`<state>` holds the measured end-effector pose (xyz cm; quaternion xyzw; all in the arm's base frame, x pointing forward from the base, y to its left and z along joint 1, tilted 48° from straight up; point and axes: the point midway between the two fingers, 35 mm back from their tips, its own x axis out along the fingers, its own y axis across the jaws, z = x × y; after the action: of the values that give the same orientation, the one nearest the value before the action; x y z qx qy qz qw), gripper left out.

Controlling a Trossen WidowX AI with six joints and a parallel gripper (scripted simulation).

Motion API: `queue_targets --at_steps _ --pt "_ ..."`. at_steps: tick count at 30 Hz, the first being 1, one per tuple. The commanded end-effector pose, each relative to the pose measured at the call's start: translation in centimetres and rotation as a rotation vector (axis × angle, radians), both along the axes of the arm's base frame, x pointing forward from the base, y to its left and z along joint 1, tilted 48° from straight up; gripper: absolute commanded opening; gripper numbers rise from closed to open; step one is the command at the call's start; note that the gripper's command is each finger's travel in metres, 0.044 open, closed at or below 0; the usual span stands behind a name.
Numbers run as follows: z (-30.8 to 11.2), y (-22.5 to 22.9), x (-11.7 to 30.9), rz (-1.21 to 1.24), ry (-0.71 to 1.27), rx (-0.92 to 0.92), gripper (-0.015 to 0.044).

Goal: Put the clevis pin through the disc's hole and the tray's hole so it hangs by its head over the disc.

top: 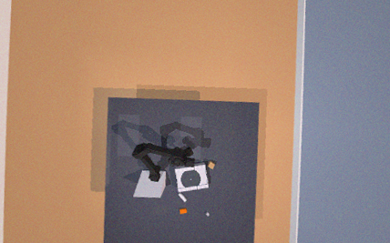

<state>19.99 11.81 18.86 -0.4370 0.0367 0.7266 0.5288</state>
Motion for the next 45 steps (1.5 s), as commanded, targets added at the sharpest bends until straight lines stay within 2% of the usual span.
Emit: queue_targets --at_steps 1,45 --pt "-0.1 0.1 0.0 -0.007 0.015 0.005 0.016" --pt "-4.7 5.1 -0.6 -0.007 0.013 0.009 0.016"
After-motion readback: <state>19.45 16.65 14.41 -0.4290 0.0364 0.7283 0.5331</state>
